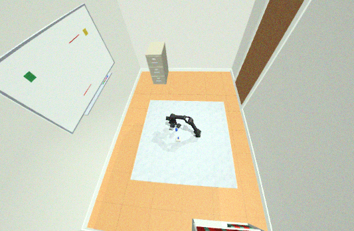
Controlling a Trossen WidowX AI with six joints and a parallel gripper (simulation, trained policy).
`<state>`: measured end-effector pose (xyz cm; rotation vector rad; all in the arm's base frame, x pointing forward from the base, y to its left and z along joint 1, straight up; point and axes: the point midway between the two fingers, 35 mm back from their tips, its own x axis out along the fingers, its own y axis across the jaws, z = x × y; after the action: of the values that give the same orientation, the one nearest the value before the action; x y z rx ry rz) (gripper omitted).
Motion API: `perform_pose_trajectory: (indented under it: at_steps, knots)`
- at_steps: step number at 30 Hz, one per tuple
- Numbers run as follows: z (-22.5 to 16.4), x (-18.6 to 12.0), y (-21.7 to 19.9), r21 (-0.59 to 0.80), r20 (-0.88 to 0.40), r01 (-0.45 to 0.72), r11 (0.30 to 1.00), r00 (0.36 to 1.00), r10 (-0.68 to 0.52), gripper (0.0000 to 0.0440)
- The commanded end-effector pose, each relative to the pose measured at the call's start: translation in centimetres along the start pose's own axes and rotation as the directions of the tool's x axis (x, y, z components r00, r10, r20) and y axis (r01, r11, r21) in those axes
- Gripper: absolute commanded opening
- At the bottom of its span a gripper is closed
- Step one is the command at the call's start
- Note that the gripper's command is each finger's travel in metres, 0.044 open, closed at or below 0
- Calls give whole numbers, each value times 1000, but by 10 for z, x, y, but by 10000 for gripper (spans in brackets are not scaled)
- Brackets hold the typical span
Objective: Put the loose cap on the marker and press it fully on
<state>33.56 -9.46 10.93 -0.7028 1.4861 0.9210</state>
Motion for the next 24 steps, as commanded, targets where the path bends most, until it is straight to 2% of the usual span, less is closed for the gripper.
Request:
perform_pose_trajectory:
  at_steps: [1, 19, 22, 24]
  knots:
    - [6, 11, 4, -26, -21, -24, 999, 1000, 24, 295]
    - [18, 53, 16, -173, -65, -85, 981, 995, 74, 260]
    - [18, 55, 17, -195, -73, -83, 977, 995, 70, 237]
    - [18, 55, 17, -206, -77, -74, 976, 995, 59, 191]
